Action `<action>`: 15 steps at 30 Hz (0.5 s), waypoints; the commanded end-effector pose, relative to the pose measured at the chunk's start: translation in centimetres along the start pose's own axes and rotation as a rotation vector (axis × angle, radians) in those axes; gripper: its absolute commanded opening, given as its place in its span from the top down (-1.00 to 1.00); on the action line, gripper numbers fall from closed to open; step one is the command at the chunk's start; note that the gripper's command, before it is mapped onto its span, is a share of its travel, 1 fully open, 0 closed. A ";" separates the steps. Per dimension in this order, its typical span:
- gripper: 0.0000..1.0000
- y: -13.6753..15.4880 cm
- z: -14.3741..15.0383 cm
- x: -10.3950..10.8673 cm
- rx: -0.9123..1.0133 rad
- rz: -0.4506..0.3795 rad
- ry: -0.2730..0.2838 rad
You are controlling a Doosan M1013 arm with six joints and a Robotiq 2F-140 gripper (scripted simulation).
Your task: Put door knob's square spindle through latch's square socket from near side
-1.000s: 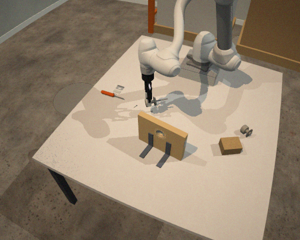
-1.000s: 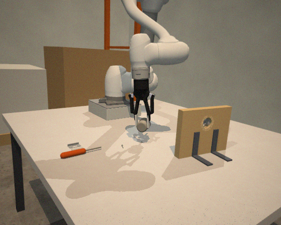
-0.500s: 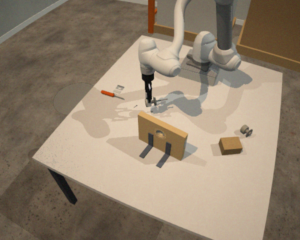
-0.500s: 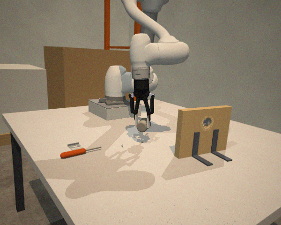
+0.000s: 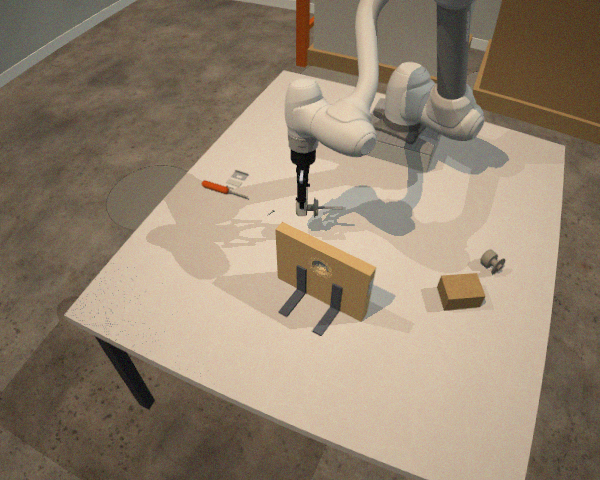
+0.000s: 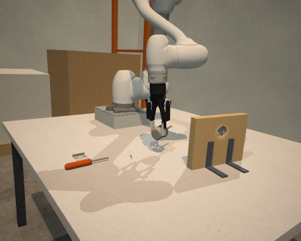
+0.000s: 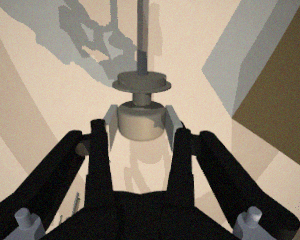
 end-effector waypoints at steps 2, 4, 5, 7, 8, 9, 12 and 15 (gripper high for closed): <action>0.16 -0.2 0.2 0.1 -0.072 -0.005 -0.006; 0.16 -0.3 0.3 0.1 -0.153 -0.009 -0.010; 0.16 -0.4 0.3 0.1 -0.198 -0.011 -0.013; 0.16 -0.5 0.4 0.1 -0.279 -0.016 -0.016; 0.16 -1.2 0.9 0.3 -0.290 -0.017 -0.017; 0.16 -1.9 1.3 0.4 -0.290 -0.017 -0.017; 0.16 -2.3 1.6 0.6 -0.290 -0.017 -0.017; 0.16 -2.6 1.8 0.6 -0.291 -0.017 -0.017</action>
Point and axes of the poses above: the point where the finger pads meet when closed, its own x axis back along the fingers, its own z axis across the jaws, y = z × x, the point moved 4 cm from there along x, back along the fingers, and after that the axes turned 5 degrees about -x, right-handed, at the moved point
